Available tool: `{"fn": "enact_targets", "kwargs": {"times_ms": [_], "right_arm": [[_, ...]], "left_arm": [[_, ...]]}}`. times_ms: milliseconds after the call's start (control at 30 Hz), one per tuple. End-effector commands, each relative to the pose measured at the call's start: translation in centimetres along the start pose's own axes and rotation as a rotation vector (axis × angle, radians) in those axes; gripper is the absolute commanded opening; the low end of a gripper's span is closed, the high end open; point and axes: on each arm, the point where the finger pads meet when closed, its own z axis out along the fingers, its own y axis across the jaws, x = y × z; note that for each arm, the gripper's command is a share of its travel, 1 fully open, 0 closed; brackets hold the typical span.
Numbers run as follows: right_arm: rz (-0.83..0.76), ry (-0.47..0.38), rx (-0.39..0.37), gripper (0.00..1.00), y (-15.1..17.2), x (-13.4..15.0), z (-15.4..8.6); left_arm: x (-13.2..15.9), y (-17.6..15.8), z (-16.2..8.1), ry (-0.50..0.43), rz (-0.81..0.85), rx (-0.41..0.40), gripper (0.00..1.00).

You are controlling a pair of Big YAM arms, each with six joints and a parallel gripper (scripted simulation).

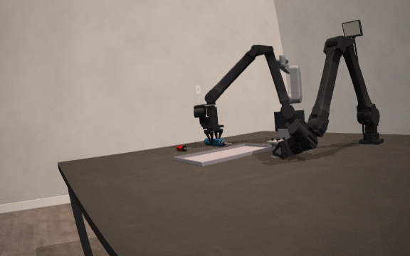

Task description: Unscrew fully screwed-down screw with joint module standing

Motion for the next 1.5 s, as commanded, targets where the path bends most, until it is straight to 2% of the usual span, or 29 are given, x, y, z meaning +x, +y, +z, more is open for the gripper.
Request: {"fn": "enact_targets", "kwargs": {"times_ms": [0,100,300,533,600,667,733,1067,1167,1233,1300,1467], "right_arm": [[-0.002,-0.014,-0.013,0.42,0.7,0.3,-0.2],[-0.002,-0.014,-0.013,0.42,0.7,0.3,-0.2],[-0.002,-0.044,-0.045,0.42,2.2,-1.0,-3.5],[-0.002,-0.045,-0.046,0.42,2.2,-1.0,-4.6],[-0.002,-0.025,-0.025,0.42,2.0,-0.8,-3.3],[-0.002,-0.025,-0.025,0.42,2.0,-0.8,-3.3],[-0.002,-0.045,-0.046,0.42,2.2,-1.0,-4.9],[-0.002,-0.046,-0.047,0.42,2.1,-1.0,-6.7],[-0.002,-0.025,-0.025,0.42,2.0,-0.8,-5.3],[-0.002,-0.025,-0.025,0.42,2.0,-0.8,-5.3],[-0.002,-0.046,-0.047,0.42,2.1,-1.0,-7.0],[-0.002,-0.046,-0.048,0.42,2.1,-0.9,-7.9]], "left_arm": [[-0.8,0.8,0.0,-0.007,0.022,-0.008,0.59],[-0.8,0.8,0.0,-0.007,0.022,-0.008,0.59],[-0.8,0.8,0.0,-0.007,0.022,-0.008,0.59],[-0.8,0.8,0.0,-0.007,0.022,-0.008,0.59],[-0.8,0.8,0.0,-0.007,0.022,-0.008,0.59],[-0.8,0.8,0.0,-0.007,0.022,-0.008,0.59],[-0.8,0.8,0.0,-0.007,0.022,-0.008,0.59],[-0.8,0.8,0.0,-0.007,0.022,-0.008,0.59],[-0.8,0.8,0.0,-0.007,0.022,-0.008,0.59],[-0.8,0.8,0.0,-0.007,0.022,-0.008,0.59],[-0.8,0.8,0.0,-0.007,0.022,-0.008,0.59],[-0.8,0.8,0.0,-0.007,0.022,-0.008,0.59]]}}
